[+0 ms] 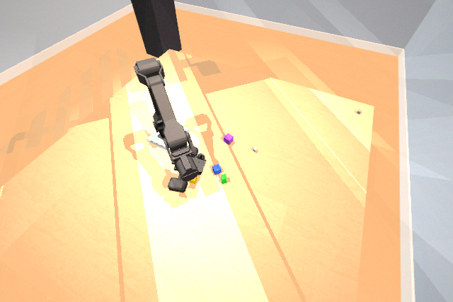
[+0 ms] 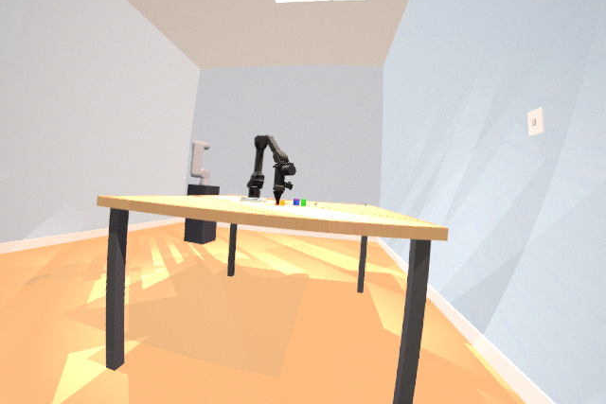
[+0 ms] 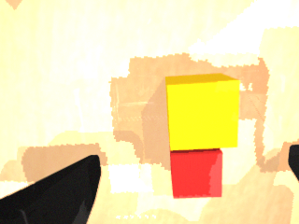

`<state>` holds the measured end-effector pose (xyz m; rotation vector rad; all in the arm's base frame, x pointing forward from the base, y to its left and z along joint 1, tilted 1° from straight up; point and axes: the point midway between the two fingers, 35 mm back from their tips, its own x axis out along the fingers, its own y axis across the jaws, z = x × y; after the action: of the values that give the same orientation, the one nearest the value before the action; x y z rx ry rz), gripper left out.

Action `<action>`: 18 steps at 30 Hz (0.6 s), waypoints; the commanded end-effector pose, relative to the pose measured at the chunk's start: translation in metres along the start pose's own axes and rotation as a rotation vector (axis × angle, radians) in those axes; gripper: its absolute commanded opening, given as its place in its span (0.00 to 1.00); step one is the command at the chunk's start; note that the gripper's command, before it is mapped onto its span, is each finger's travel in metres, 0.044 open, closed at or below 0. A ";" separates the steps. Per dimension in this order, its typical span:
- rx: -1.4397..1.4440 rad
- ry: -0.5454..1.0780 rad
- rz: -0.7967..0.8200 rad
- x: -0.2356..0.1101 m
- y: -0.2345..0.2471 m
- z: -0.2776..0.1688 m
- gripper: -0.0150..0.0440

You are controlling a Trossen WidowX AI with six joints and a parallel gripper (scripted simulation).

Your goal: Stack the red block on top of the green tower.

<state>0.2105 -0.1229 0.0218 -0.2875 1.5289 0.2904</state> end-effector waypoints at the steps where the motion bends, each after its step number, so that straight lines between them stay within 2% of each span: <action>1: 0.003 0.005 -0.001 0.001 0.000 -0.001 1.00; 4: 0.003 0.005 -0.001 0.000 0.000 -0.001 1.00; 18: 0.003 0.005 -0.001 0.000 0.000 -0.001 0.38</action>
<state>0.2104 -0.1229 0.0216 -0.2876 1.5295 0.2905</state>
